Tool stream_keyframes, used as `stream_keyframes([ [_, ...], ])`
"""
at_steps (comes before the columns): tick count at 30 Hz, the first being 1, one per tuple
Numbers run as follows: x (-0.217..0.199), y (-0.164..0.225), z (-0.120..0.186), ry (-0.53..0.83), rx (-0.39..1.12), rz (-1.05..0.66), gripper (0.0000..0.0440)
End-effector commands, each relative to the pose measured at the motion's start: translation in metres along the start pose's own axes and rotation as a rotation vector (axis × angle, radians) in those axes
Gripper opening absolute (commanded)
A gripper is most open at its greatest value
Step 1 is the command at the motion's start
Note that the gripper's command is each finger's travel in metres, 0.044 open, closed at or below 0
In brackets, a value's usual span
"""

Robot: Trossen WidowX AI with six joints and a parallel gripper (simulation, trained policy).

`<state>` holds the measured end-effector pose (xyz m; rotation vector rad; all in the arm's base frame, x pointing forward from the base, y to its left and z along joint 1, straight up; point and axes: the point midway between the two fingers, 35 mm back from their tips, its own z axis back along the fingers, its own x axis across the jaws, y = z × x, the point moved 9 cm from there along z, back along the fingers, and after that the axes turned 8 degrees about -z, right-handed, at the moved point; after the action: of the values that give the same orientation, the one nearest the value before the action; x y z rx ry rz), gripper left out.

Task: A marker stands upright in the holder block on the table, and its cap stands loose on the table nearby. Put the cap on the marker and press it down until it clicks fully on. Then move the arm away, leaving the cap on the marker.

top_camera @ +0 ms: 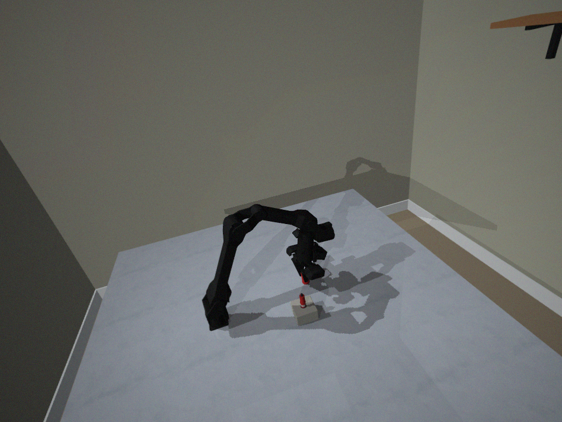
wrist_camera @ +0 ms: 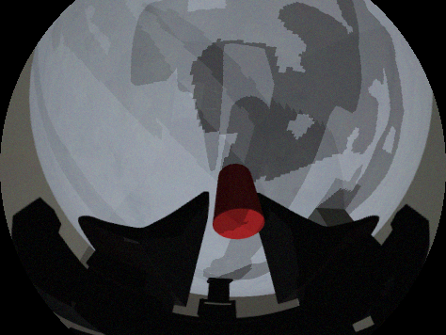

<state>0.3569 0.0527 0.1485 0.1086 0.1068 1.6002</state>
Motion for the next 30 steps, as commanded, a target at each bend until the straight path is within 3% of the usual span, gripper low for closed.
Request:
stream_keyframes([
  [1, 0.000, 0.002, 0.004, 0.011, -0.010, 0.014, 0.0087],
  [2, 0.000, 0.003, 0.006, 0.012, -0.012, 0.016, 0.0061],
  [10, -0.007, 0.007, 0.035, 0.026, -0.062, 0.022, 0.0031],
  [30, -0.060, 0.036, 0.095, 0.001, -0.078, -0.035, 0.0016],
])
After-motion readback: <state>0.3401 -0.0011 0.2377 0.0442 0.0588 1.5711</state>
